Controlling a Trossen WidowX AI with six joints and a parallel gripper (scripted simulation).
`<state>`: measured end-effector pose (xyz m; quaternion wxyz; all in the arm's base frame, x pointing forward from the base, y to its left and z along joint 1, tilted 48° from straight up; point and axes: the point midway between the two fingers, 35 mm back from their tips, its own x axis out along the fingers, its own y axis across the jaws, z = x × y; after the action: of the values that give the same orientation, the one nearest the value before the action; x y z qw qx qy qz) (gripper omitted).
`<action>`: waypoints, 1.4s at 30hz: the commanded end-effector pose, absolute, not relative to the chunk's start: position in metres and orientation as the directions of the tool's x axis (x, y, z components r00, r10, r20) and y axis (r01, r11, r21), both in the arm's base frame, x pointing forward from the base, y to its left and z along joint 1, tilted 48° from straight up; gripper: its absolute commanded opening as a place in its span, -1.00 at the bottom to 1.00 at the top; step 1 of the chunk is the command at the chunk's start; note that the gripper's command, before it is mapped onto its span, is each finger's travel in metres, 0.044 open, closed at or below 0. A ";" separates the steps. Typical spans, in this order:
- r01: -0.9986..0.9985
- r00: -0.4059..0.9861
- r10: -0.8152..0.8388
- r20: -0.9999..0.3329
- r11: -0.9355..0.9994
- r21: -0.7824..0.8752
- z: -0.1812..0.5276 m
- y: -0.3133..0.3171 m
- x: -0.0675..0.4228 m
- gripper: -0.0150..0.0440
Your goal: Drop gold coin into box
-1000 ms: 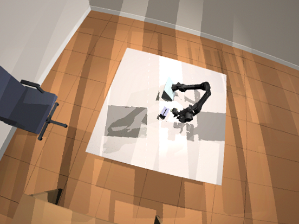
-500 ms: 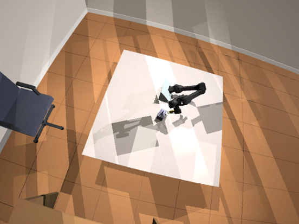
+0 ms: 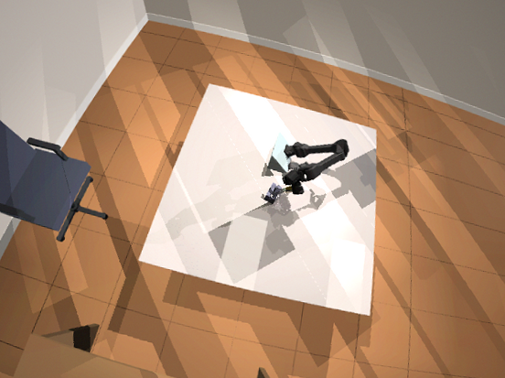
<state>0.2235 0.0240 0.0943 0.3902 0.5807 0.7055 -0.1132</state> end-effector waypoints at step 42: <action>0.909 -0.021 0.737 -0.675 0.295 0.293 0.047 0.080 0.221 0.05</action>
<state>0.2225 0.0759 0.0498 0.3906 0.5811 0.7052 -0.1117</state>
